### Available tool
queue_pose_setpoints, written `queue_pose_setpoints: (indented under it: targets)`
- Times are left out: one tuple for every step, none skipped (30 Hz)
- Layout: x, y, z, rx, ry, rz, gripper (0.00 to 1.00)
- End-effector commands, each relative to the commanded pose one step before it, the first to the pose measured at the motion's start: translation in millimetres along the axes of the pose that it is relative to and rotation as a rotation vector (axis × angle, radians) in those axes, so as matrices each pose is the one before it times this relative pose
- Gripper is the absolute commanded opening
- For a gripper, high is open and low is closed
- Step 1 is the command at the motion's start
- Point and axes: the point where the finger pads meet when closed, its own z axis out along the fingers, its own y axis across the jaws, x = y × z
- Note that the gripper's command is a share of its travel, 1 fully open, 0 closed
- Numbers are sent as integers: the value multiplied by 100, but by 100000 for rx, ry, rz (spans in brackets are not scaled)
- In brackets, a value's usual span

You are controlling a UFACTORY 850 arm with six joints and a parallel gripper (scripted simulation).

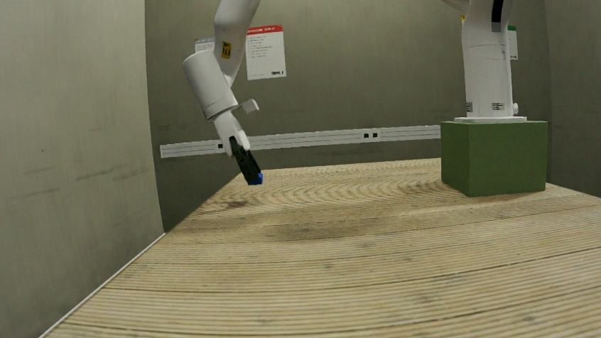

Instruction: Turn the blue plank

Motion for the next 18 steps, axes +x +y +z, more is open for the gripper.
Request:
queue_pose_setpoints:
  targets:
    - [-73, -10, -126, 10, -520, -1, 72]
    - [-12, 3, 18, -25, -645, -15, 72]
    - [-18, 5, 29, -40, -1101, -23, 72]
    - [-21, 6, 37, -52, -1575, -29, 72]
    - [-19, 7, 39, -55, -2016, -31, 72]
    - [-10, 7, 35, -48, -2382, -27, 72]
    - [4, 5, 23, -32, -2643, -18, 72]
    - [21, 2, 7, -9, -2777, -7, 72]
    - [0, 0, 0, 0, 0, 0, 72]
    - [0, 0, 0, 0, 0, 0, 72]
    - [37, -1, -13, 17, -2776, 5, 72]
    - [50, -4, -31, 40, -2639, 15, 72]
    - [57, -7, -44, 57, -2377, 22, 72]
    - [56, -8, -50, 64, -2010, 24, 72]
    - [49, -8, -47, 60, -1570, 22, 72]
    - [37, -6, -37, 48, -1097, 17, 72]
    - [155, -2, -33, 12, -263, 4, 72]
    - [103, 0, -16, 0, 0, 0, 72]
